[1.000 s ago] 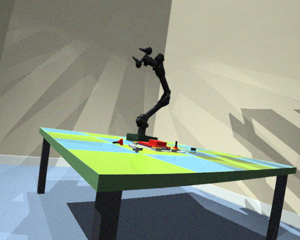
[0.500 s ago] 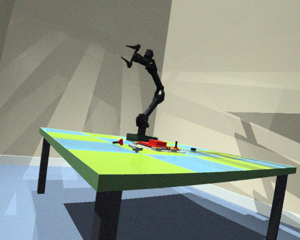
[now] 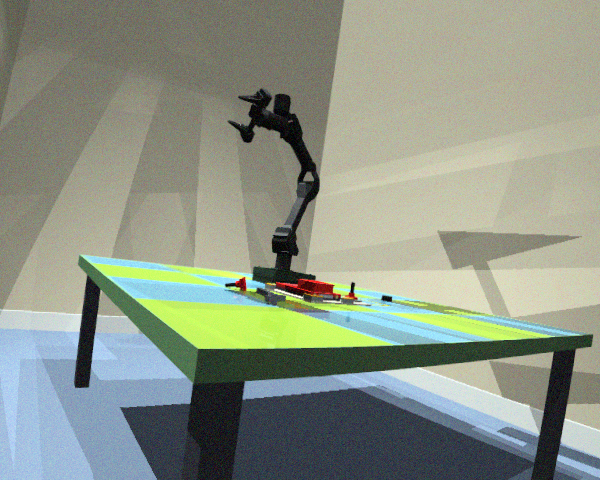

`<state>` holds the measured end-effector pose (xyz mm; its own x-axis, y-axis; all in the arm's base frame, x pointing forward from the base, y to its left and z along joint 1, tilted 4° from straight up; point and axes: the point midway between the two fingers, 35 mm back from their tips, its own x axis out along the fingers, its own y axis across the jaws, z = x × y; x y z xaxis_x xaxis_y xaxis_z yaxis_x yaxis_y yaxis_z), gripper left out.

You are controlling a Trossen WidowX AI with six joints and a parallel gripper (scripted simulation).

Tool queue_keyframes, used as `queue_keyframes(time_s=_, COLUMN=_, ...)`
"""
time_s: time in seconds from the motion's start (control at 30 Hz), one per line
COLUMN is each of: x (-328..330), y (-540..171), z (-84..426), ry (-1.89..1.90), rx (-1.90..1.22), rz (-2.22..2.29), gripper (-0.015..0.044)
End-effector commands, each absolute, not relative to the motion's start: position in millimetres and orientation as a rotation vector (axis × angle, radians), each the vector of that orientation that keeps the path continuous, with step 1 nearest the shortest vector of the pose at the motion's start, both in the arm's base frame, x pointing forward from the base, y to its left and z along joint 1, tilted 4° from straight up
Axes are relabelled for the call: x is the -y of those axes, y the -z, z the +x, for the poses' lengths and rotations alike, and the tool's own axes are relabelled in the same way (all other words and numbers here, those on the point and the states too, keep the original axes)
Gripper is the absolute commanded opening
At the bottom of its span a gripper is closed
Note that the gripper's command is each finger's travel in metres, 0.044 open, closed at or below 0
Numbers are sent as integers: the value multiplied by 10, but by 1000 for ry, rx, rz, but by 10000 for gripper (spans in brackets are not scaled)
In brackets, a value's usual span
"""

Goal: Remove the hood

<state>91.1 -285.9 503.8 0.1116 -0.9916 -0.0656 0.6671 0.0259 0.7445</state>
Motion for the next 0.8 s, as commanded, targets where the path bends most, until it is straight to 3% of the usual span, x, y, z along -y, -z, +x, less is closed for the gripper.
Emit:
queue_keyframes(time_s=0.0, x=2948, y=-4778, z=1202, ry=1360, rx=405, rz=735, gripper=440)
queue_keyframes(time_s=0.77, x=2614, y=-3163, z=2878, ry=977, rx=-469, rz=613, gripper=440)
